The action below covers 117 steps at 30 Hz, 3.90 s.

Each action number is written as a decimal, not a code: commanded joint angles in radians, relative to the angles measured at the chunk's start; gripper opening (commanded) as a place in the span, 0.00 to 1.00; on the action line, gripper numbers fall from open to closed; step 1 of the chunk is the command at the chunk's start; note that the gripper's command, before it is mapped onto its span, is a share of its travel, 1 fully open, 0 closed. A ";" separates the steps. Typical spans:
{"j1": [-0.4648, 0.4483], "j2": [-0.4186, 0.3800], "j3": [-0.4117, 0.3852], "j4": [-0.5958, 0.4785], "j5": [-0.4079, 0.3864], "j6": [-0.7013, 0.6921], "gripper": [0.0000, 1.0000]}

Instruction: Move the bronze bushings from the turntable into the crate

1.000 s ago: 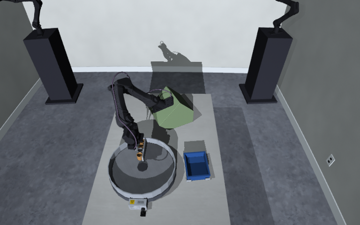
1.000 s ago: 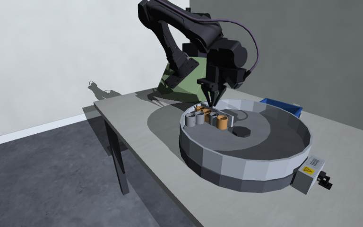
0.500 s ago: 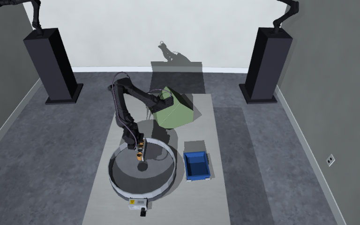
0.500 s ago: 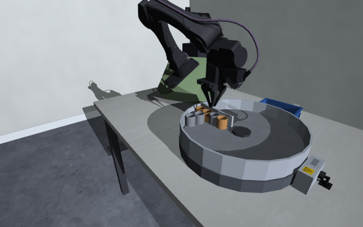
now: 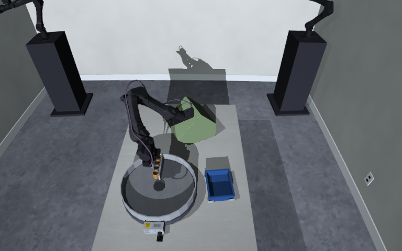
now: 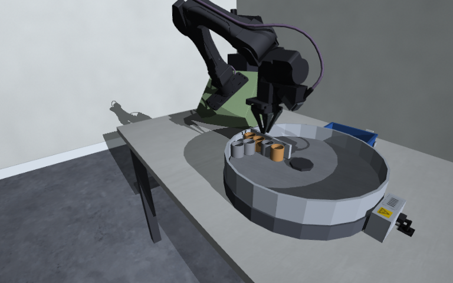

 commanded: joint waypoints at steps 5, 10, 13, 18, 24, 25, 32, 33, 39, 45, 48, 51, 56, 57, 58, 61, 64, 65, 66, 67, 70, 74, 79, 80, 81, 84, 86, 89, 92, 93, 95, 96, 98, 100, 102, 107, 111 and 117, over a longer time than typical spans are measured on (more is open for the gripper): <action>0.029 -0.017 0.041 -0.015 0.005 0.006 0.15; 0.033 -0.027 0.046 -0.025 0.008 0.014 0.15; 0.034 -0.028 0.046 -0.027 0.006 0.015 0.15; 0.034 -0.028 0.046 -0.027 0.007 0.012 0.15; 0.034 -0.028 0.046 -0.027 0.007 0.012 0.15; 0.034 -0.028 0.046 -0.027 0.007 0.012 0.15; 0.034 -0.028 0.046 -0.027 0.007 0.012 0.15; 0.034 -0.028 0.046 -0.027 0.007 0.012 0.15; 0.034 -0.028 0.046 -0.027 0.007 0.012 0.15; 0.034 -0.028 0.046 -0.027 0.007 0.012 0.15; 0.035 -0.017 0.048 -0.028 0.007 -0.003 0.15; 0.036 0.007 0.052 -0.028 0.008 -0.012 0.15; 0.044 0.057 0.105 -0.035 0.011 -0.145 0.15; 0.045 0.070 0.122 -0.038 0.011 -0.183 0.15; 0.046 0.085 0.140 -0.041 0.011 -0.221 0.15; 0.046 0.123 0.189 -0.052 0.011 -0.320 0.15; 0.045 0.144 0.218 -0.061 0.007 -0.372 0.15; 0.044 0.144 0.222 -0.063 0.006 -0.378 0.15; 0.044 0.144 0.222 -0.063 0.006 -0.378 0.15; 0.044 0.144 0.222 -0.063 0.006 -0.378 0.15; 0.042 0.112 0.225 -0.066 0.003 -0.384 0.15; 0.041 0.113 0.227 -0.067 0.002 -0.384 0.15; 0.041 0.113 0.227 -0.068 0.001 -0.382 0.15; 0.041 0.113 0.227 -0.068 0.001 -0.380 0.15; 0.041 0.113 0.227 -0.068 0.001 -0.380 0.15; 0.041 0.113 0.227 -0.068 0.001 -0.380 0.15; 0.041 0.113 0.227 -0.068 0.001 -0.380 0.15; 0.041 0.113 0.227 -0.068 0.001 -0.380 0.15; 0.041 0.113 0.227 -0.068 0.001 -0.380 0.15; 0.041 0.113 0.227 -0.068 0.001 -0.380 0.15; 0.041 0.113 0.227 -0.068 0.001 -0.380 0.15; 0.041 0.113 0.227 -0.068 0.001 -0.380 0.15; 0.041 0.113 0.227 -0.068 0.001 -0.380 0.15; 0.041 0.113 0.227 -0.068 0.001 -0.380 0.15; 0.041 0.113 0.227 -0.068 0.001 -0.380 0.15; 0.039 0.126 0.240 -0.073 -0.002 -0.388 0.15; 0.038 0.151 0.252 -0.077 -0.003 -0.386 0.15; 0.038 0.147 0.253 -0.077 -0.004 -0.386 0.15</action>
